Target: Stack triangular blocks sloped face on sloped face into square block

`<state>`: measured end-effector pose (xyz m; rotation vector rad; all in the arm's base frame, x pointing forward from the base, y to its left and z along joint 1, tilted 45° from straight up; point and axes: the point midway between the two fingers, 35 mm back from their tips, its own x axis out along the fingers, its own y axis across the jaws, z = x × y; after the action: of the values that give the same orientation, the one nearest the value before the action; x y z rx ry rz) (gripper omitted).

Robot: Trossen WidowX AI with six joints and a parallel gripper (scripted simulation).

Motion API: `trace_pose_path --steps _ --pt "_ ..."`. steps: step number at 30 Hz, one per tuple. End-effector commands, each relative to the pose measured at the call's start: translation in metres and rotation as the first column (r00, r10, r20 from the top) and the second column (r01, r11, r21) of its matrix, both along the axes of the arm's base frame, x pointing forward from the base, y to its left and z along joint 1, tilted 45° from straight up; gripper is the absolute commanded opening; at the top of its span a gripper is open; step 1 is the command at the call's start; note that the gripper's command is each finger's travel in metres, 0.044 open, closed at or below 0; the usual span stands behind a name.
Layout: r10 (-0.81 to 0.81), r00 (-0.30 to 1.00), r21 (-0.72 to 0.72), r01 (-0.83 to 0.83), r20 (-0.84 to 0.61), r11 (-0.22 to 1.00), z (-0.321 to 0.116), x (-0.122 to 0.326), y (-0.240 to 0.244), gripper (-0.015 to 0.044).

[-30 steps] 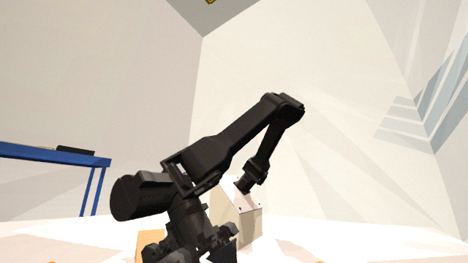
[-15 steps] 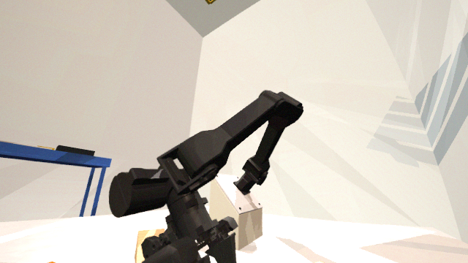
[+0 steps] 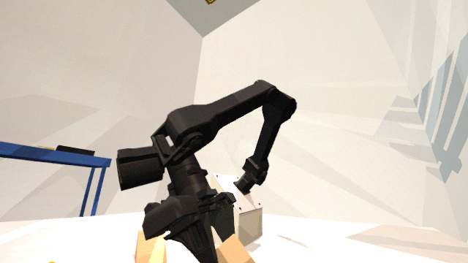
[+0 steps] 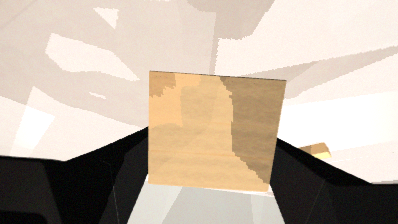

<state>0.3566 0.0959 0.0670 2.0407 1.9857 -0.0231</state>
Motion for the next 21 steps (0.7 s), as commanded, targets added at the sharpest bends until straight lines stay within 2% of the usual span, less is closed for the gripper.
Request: trace_pose_path --steps 1,6,12,21 --pt "0.006 1.0 0.002 -0.006 0.004 1.0 0.016 -0.004 -0.012 0.0" --pt "0.008 1.0 0.015 -0.008 0.005 1.0 0.033 -0.007 -0.023 0.0" --pt "0.001 1.0 0.013 -0.001 0.002 1.0 0.031 -0.006 -0.022 0.0" --pt "0.043 0.99 -0.134 -0.061 -0.132 0.989 0.031 -0.016 -0.013 0.0"
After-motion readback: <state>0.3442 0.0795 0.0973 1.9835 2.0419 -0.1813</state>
